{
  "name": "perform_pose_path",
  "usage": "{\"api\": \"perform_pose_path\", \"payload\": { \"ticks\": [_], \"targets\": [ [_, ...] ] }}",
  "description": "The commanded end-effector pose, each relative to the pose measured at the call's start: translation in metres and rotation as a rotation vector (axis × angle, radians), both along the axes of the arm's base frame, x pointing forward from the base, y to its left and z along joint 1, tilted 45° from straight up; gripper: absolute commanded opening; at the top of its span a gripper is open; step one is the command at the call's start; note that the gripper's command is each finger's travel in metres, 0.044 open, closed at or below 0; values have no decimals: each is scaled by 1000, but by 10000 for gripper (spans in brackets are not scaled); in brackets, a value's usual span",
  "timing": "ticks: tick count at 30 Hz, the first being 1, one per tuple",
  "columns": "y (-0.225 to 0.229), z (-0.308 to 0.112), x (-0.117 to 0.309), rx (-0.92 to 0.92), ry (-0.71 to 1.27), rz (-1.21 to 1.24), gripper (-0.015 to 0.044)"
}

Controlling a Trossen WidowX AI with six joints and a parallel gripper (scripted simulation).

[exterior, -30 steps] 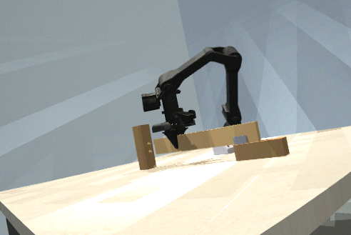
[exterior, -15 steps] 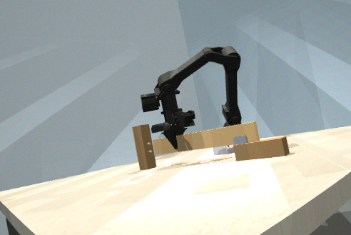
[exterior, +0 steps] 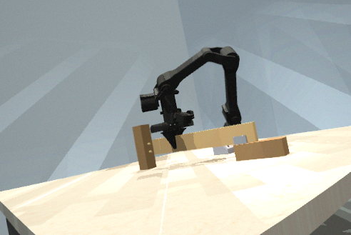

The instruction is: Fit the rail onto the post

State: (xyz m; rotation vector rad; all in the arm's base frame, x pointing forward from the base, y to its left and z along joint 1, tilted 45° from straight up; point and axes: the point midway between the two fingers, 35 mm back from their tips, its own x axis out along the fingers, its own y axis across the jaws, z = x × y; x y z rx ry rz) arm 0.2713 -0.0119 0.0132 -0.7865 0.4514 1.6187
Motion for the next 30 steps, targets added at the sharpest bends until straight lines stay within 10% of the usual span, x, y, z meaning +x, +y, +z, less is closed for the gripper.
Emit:
{"api": "perform_pose_path", "payload": {
  "ticks": [1,30],
  "targets": [
    [-3,0,2,-3,-6,-2,0],
    [-8,-6,4,-3,-6,-2,0]
  ]
}}
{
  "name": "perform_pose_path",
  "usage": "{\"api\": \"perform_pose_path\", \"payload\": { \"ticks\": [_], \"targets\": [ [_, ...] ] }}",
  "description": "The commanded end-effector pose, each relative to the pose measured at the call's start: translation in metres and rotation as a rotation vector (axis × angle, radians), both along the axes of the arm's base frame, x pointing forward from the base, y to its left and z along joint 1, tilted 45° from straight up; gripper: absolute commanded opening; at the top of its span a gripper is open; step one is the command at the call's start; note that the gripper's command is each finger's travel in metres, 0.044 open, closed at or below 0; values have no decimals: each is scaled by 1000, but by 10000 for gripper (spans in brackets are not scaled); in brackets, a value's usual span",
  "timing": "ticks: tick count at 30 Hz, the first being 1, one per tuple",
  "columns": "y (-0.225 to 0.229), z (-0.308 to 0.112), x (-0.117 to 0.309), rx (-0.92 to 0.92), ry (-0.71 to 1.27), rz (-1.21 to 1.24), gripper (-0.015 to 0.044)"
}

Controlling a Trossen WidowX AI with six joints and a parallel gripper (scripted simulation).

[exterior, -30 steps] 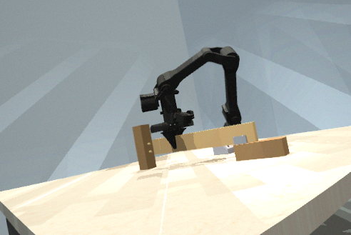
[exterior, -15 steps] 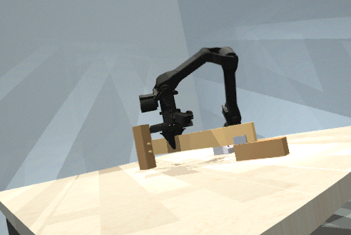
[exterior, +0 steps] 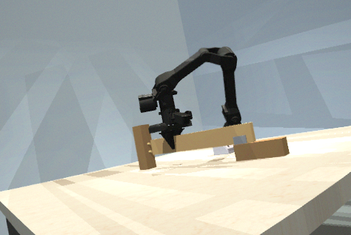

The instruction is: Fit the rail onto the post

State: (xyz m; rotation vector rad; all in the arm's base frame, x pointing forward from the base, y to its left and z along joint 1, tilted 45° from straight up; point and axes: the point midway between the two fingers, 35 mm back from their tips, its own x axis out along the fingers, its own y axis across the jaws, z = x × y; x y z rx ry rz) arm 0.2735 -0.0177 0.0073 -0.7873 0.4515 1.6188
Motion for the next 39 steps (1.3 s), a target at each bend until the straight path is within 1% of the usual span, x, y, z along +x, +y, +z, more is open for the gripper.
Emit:
{"api": "perform_pose_path", "payload": {
  "ticks": [1,39],
  "targets": [
    [-3,0,2,-3,-6,-2,0],
    [-10,-8,5,-3,-6,-2,0]
  ]
}}
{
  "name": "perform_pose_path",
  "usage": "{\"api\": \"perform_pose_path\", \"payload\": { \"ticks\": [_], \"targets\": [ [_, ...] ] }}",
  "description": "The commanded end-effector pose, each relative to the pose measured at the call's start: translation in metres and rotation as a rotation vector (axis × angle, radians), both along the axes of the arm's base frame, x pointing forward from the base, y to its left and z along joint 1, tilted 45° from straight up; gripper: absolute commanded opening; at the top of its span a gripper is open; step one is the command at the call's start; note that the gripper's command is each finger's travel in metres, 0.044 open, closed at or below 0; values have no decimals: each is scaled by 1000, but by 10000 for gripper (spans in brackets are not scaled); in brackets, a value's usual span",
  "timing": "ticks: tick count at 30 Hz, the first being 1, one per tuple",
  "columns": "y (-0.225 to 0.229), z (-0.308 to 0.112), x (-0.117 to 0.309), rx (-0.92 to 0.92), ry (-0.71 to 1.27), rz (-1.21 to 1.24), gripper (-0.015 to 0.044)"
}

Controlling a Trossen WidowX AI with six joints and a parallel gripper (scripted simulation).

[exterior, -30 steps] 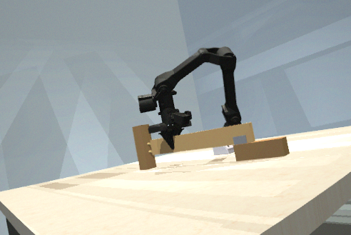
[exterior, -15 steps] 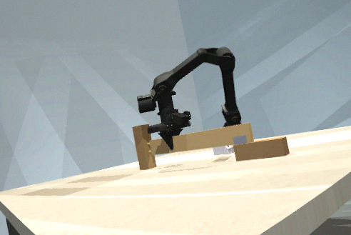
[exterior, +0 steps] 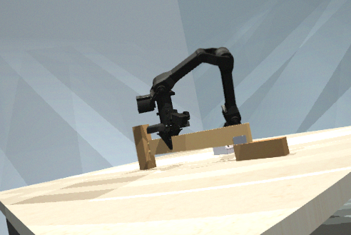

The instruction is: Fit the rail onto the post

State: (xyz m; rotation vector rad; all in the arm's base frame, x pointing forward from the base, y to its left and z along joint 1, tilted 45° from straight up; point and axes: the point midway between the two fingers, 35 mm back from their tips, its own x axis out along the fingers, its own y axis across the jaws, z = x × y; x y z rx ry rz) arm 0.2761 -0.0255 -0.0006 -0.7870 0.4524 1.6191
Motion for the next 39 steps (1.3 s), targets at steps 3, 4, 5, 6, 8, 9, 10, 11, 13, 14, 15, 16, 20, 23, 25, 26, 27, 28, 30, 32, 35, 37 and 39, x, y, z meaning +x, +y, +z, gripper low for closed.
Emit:
{"api": "perform_pose_path", "payload": {
  "ticks": [3,4,5,6,8,9,10,11,13,14,15,16,20,23,25,26,27,28,30,32,35,37,39],
  "targets": [
    [-3,-1,3,-3,-7,-2,0],
    [-3,-1,3,-3,-7,-2,0],
    [-3,-1,3,-3,-7,-2,0],
    [-3,-2,3,-3,-7,-2,0],
    [-4,-2,3,-3,-7,-2,0],
    [-4,-2,3,-3,-7,-2,0],
    [-4,-2,3,-3,-7,-2,0],
    [-5,-2,3,-3,-7,-2,0],
    [-5,-3,3,-3,-7,-2,0],
    [-5,-3,3,-3,-7,-2,0],
    [-6,-3,3,-3,-7,-2,0],
    [-6,-3,4,-3,-7,-2,0],
    [-7,-4,4,-3,-7,-2,0],
    [-7,-5,4,-3,-7,-2,0],
    [-8,-5,4,-3,-7,-2,0],
    [-8,-5,4,-3,-7,-2,0],
    [-8,-6,4,-3,-7,-2,0],
    [-8,-6,4,-3,-7,-2,0],
    [-9,-6,5,-3,-7,-2,0],
    [-9,-7,5,-3,-7,-2,0],
    [-10,-7,5,-3,-7,-2,0],
    [-10,-8,5,-3,-7,-2,0],
    [-11,-8,5,-4,-7,-2,0]
  ]
}}
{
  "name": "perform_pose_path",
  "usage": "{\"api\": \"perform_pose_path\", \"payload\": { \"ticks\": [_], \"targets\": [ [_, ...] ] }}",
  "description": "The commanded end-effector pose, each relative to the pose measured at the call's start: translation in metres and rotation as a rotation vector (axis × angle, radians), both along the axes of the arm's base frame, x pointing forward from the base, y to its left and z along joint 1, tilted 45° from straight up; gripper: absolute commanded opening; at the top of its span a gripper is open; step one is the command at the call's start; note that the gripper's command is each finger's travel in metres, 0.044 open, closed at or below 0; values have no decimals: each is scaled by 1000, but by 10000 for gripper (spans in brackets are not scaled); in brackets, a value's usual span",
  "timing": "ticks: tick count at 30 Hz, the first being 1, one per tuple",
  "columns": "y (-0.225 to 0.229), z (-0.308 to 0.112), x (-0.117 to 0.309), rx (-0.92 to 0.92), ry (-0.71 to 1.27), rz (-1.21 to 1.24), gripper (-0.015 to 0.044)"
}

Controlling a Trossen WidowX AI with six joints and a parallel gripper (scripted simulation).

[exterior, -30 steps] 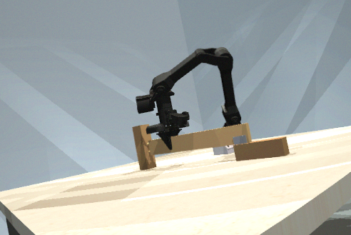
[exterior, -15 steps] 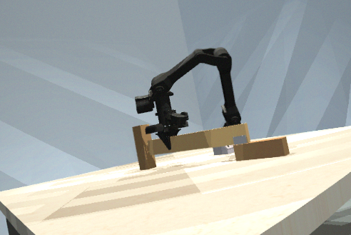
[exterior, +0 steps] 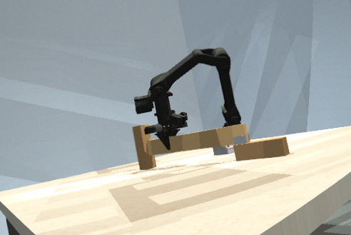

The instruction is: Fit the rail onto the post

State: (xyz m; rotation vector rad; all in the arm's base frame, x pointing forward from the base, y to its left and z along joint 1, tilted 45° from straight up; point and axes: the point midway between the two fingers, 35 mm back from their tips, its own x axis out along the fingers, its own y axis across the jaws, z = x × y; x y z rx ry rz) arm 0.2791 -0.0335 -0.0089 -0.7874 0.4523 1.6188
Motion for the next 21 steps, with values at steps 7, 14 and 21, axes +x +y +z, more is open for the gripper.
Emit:
{"api": "perform_pose_path", "payload": {
  "ticks": [7,14,21],
  "targets": [
    [-4,-1,3,-3,-7,-2,0],
    [-3,-2,1,0,0,0,53],
    [-3,-2,1,0,0,0,236]
  ]
}}
